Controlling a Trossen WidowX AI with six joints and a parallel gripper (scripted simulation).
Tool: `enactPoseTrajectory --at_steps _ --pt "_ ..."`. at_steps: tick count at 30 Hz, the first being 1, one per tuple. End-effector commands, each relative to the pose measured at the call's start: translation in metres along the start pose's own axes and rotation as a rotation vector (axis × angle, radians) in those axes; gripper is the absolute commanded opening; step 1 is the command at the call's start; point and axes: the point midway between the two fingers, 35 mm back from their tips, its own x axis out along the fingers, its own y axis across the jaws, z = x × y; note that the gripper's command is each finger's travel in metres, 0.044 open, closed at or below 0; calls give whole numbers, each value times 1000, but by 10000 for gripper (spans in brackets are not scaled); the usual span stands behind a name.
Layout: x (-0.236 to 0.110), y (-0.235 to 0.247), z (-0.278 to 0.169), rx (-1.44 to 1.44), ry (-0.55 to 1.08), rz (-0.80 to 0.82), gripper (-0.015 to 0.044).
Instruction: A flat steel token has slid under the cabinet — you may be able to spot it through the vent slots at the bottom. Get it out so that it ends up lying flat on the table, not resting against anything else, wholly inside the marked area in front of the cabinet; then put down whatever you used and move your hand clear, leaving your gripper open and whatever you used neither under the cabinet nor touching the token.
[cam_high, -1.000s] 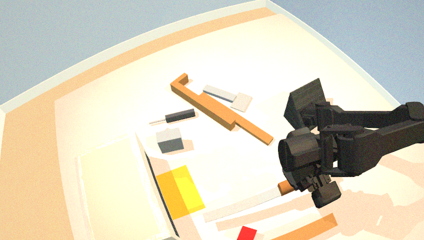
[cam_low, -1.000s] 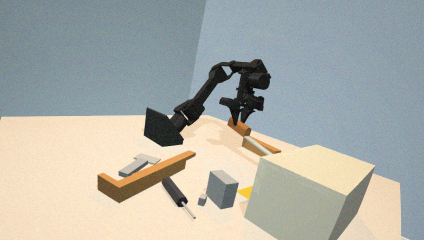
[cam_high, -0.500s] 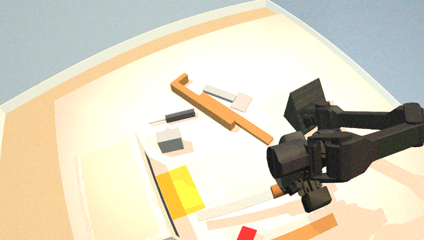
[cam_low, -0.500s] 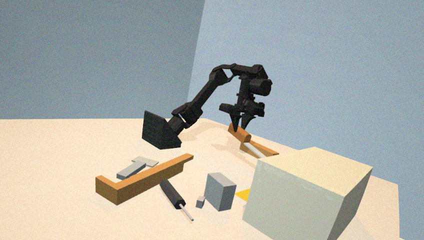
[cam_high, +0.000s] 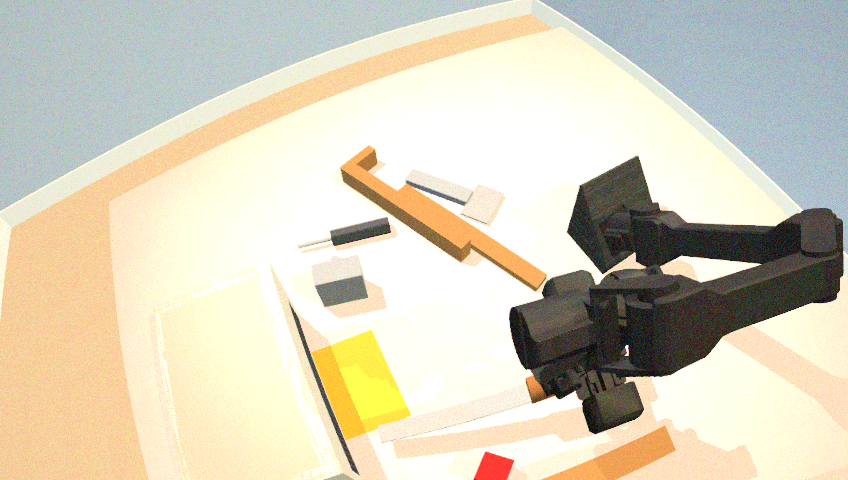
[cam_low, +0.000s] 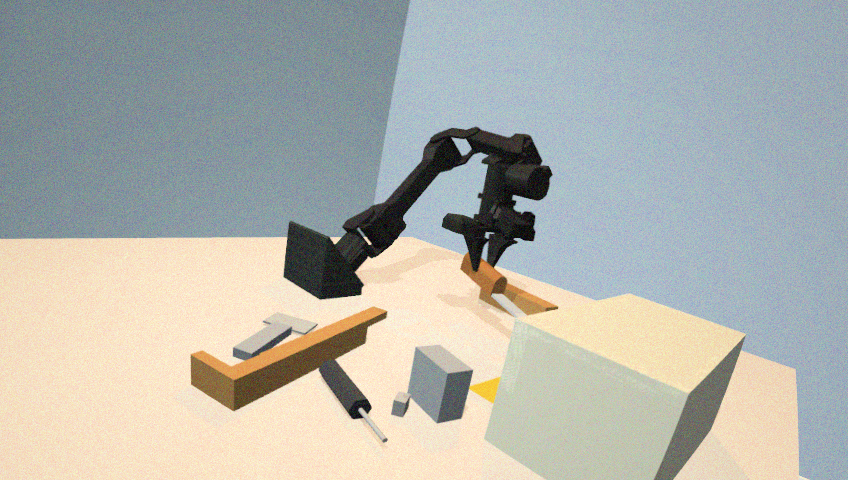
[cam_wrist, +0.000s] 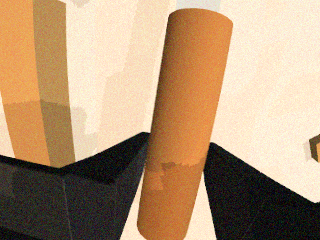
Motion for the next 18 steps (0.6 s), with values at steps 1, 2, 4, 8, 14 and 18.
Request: enactPoseTrajectory --at_steps 1,2,4,8,14,18 --pt "-1 2 6 0 -13 5 0" --pt "0 2 8 1 -13 6 0" --pt "1 2 10 4 -12 6 0" --pt "4 2 15 8 -11 7 0" --pt "9 1 23 15 -8 9 0" --pt "13 1 29 20 -7 10 0"
